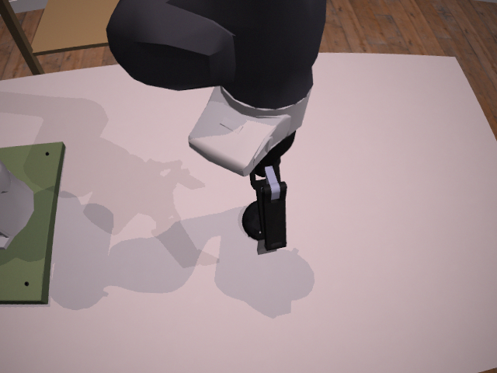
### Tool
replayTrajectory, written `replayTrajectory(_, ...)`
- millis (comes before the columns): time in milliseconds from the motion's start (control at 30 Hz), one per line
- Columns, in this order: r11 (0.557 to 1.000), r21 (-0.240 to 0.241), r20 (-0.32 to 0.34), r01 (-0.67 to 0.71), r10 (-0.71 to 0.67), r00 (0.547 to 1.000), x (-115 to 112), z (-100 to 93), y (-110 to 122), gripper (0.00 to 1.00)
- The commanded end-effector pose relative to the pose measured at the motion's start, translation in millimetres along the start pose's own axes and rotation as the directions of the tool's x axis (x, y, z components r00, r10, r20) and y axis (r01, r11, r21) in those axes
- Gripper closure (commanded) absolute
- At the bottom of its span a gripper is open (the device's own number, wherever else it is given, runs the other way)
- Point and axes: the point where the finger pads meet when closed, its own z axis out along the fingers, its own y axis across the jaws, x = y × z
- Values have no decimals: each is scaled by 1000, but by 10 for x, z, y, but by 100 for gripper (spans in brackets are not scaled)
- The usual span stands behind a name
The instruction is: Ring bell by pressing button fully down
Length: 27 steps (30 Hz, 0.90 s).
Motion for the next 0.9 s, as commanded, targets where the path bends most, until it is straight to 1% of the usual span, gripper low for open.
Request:
replayTrajectory(0, 986, 4, -5, -167, 167, 986, -157, 56, 132, 0)
replayTrajectory(233, 972, -31, -4, -233, 233, 973, -330, 145, 378, 0)
replayTrajectory(867, 972, -32, -4, -235, 235, 972, -334, 147, 385, 0)
